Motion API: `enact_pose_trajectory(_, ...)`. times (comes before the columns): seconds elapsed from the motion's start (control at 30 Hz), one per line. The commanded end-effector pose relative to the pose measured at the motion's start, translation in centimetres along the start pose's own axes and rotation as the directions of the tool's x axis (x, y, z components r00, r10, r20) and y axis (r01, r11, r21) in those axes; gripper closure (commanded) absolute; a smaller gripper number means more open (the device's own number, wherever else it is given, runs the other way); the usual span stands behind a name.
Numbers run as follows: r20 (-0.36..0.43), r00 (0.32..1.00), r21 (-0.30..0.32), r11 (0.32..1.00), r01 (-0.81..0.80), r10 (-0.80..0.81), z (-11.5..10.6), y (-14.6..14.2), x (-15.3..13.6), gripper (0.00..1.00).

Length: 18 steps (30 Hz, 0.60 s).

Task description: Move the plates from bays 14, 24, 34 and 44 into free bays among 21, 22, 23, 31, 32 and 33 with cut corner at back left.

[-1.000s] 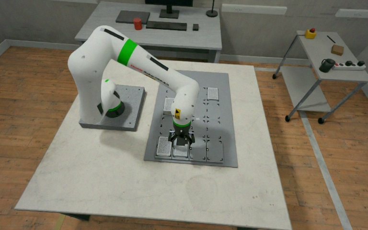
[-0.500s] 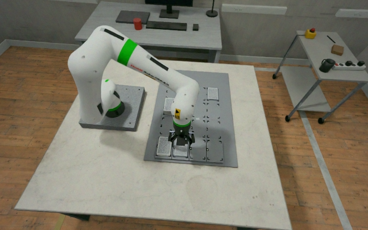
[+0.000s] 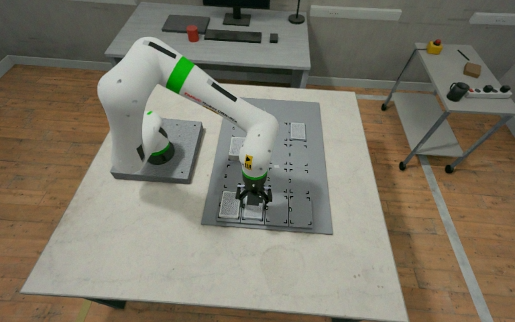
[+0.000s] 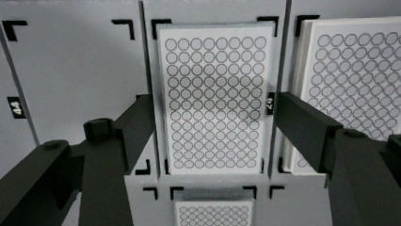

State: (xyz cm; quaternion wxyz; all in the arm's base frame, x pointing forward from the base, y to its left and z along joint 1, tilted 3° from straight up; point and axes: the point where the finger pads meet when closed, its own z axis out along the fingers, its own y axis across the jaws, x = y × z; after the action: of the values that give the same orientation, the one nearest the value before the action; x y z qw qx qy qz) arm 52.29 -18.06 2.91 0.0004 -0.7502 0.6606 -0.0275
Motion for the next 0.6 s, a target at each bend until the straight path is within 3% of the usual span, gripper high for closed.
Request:
enact_pose_trajectory(0.0,-0.001,1.0,0.001,1.0,0.0,0.0,0.23,-0.06,0.03,0.3)
enact_pose_trajectory(0.57,-0.001,1.0,0.001,1.0,0.0,0.0,0.5,-0.05,0.03,0.32)
